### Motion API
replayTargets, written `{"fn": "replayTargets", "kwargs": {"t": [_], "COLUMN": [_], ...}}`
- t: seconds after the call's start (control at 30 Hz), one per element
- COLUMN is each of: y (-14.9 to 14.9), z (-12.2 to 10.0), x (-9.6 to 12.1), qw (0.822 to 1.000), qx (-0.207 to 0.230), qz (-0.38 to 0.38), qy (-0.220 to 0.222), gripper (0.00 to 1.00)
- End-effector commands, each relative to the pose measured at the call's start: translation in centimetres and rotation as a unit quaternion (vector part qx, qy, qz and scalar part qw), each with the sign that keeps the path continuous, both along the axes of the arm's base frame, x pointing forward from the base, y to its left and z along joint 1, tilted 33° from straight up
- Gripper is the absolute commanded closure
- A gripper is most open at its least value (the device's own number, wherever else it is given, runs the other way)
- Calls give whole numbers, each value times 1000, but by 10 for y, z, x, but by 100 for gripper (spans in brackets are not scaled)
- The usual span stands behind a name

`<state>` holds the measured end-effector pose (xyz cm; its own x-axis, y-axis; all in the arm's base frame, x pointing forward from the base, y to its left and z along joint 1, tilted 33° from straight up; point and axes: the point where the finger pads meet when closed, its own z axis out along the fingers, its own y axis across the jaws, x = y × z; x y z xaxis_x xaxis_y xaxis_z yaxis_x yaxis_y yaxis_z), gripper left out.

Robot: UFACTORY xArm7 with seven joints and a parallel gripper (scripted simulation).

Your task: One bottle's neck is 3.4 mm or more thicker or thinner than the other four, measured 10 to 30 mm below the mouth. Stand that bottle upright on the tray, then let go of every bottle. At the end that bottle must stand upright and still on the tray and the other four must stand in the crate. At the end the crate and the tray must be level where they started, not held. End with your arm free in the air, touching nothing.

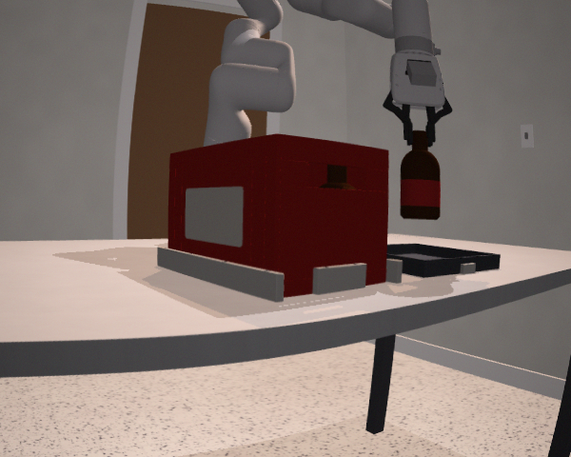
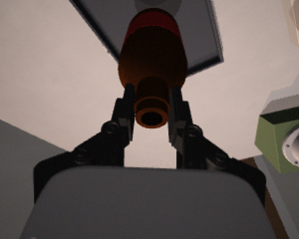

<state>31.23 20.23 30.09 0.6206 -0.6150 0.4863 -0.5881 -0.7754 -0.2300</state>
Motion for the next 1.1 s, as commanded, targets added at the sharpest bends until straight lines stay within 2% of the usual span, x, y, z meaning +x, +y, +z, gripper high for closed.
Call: {"fn": "replayTargets", "kwargs": {"t": [0.0,0.33,1.07], "y": [0,-3,-6], "z": [-9,-28,-43], "x": [7,19,28], "qw": [1000,1000,1000], "qx": [1,1,1], "qz": [1,1,1], "qy": [-1,-1,-1], "gripper": [100,100,100]}}
